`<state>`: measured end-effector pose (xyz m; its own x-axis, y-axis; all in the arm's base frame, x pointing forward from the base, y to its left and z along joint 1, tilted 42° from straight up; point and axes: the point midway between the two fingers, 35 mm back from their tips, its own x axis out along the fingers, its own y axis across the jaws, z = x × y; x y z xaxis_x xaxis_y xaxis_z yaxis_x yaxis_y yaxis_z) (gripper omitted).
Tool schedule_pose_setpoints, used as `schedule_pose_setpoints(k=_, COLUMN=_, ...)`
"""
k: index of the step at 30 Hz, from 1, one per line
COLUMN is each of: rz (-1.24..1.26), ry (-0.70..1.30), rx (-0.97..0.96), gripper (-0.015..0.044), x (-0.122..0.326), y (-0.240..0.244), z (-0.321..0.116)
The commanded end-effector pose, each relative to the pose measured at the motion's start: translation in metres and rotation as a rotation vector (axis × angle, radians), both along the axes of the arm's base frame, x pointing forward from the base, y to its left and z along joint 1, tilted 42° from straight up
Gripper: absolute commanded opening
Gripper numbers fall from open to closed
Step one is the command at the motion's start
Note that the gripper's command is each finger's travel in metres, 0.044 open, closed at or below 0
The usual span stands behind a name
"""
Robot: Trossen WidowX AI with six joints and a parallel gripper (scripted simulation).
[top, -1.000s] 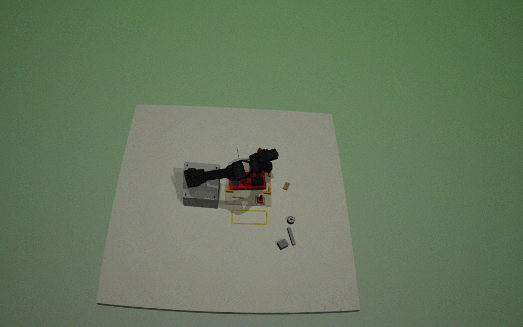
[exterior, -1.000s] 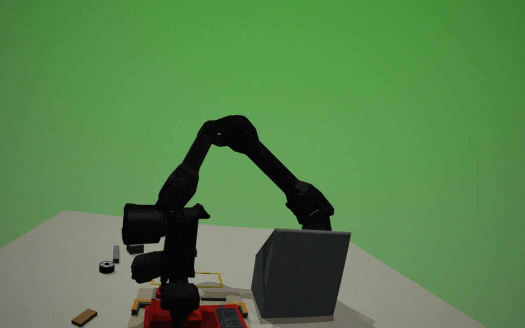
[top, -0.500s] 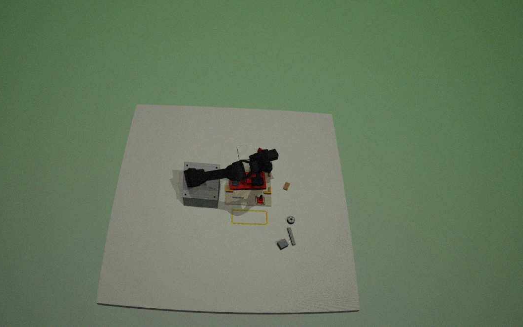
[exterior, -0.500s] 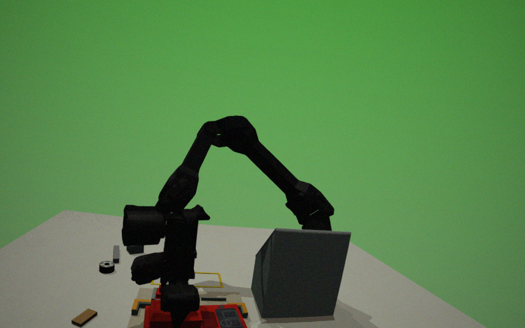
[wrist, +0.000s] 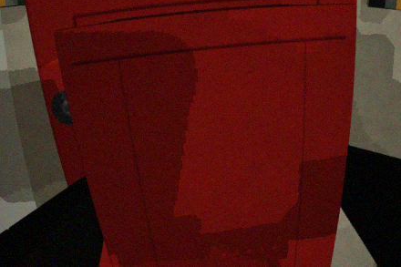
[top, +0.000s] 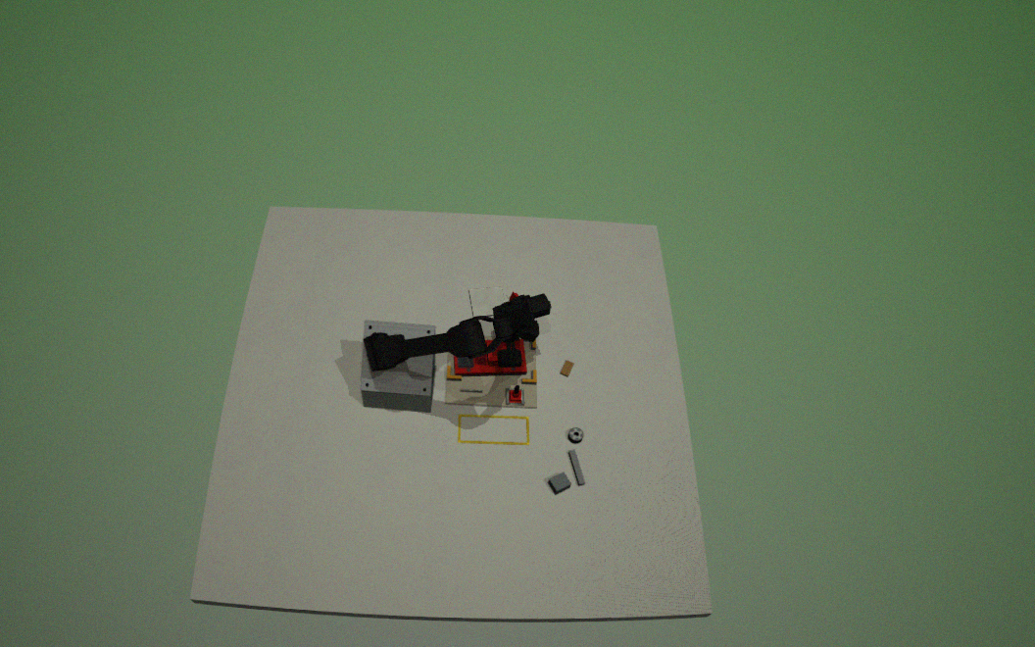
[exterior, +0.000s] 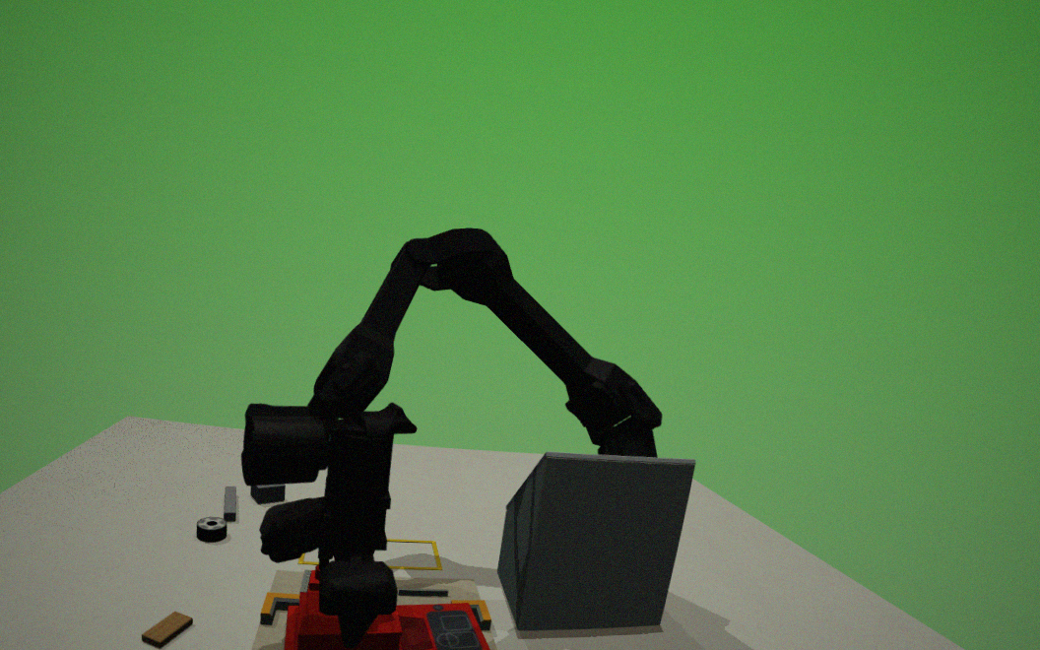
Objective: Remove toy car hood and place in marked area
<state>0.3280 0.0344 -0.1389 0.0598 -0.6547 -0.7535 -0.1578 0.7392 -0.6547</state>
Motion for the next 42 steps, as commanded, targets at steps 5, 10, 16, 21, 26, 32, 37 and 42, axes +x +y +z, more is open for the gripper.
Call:
schedule_pose_setpoints(k=5, rz=-0.004, ry=-0.005, rx=0.002, gripper=0.0000, x=0.000, y=0.004, z=0.004)
schedule_pose_setpoints(k=10, rz=-0.004, ry=-0.004, rx=0.002, gripper=0.0000, x=0.000, y=0.006, z=0.007)
schedule_pose_setpoints(k=16, rz=-0.004, ry=-0.004, rx=0.003, gripper=0.0000, x=0.000, y=0.009, z=0.009)
schedule_pose_setpoints(k=21, rz=-0.004, ry=-0.004, rx=0.003, gripper=0.0000, x=0.000, y=0.011, z=0.012)
schedule_pose_setpoints(k=26, rz=-0.004, ry=-0.004, rx=0.003, gripper=0.0000, x=-0.001, y=0.013, z=0.014)
schedule_pose_setpoints(k=32, rz=-0.004, ry=-0.004, rx=0.003, gripper=0.0000, x=-0.001, y=0.016, z=0.017)
schedule_pose_setpoints(k=37, rz=-0.003, ry=-0.004, rx=0.005, gripper=0.0000, x=-0.001, y=0.028, z=0.030)
schedule_pose_setpoints(k=42, rz=-0.004, ry=-0.003, rx=0.006, gripper=0.0000, x=-0.004, y=0.046, z=0.051)
